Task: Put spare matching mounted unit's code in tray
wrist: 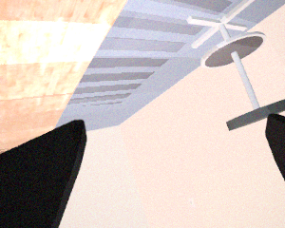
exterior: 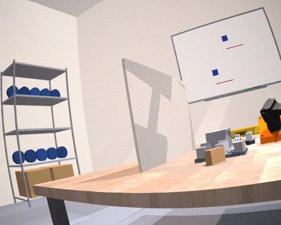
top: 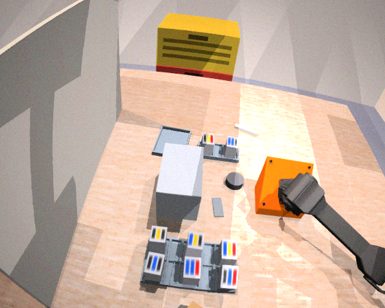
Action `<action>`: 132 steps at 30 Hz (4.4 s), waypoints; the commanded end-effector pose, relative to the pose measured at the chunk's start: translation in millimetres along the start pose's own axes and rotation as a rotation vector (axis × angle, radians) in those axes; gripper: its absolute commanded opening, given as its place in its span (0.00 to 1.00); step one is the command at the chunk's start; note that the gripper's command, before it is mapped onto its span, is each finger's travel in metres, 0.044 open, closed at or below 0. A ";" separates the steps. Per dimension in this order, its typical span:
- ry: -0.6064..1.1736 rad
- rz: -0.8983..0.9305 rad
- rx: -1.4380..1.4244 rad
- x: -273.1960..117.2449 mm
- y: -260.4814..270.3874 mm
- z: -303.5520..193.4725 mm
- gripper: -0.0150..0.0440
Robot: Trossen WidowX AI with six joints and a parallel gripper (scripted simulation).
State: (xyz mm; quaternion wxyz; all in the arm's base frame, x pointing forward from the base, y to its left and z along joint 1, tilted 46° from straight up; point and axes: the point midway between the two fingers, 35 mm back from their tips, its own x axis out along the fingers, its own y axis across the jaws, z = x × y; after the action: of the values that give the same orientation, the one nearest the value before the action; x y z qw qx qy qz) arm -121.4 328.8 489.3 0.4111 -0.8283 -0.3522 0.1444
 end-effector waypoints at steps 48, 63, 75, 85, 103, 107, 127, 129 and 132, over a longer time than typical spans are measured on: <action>0.462 0.040 1.490 6.5 249.5 -415.9 1.00; 0.712 0.211 1.990 -2.7 414.1 -446.8 1.00; 0.827 0.601 2.501 -0.4 583.5 -406.5 1.00; 0.836 0.649 2.548 -0.5 598.2 -398.5 1.00; 0.287 1.012 2.114 14.1 555.5 -280.6 1.00; 0.111 1.064 1.984 13.0 541.5 -246.3 1.00; -0.190 1.102 1.775 10.1 521.4 -186.5 0.91; -0.201 1.111 1.788 17.9 528.3 -178.1 0.82; -0.217 1.125 1.808 29.3 537.4 -164.6 0.76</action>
State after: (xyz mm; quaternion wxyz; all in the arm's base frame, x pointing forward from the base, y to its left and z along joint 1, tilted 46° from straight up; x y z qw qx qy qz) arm 233.5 20.7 186.8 0.7168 -0.2574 0.2770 0.5859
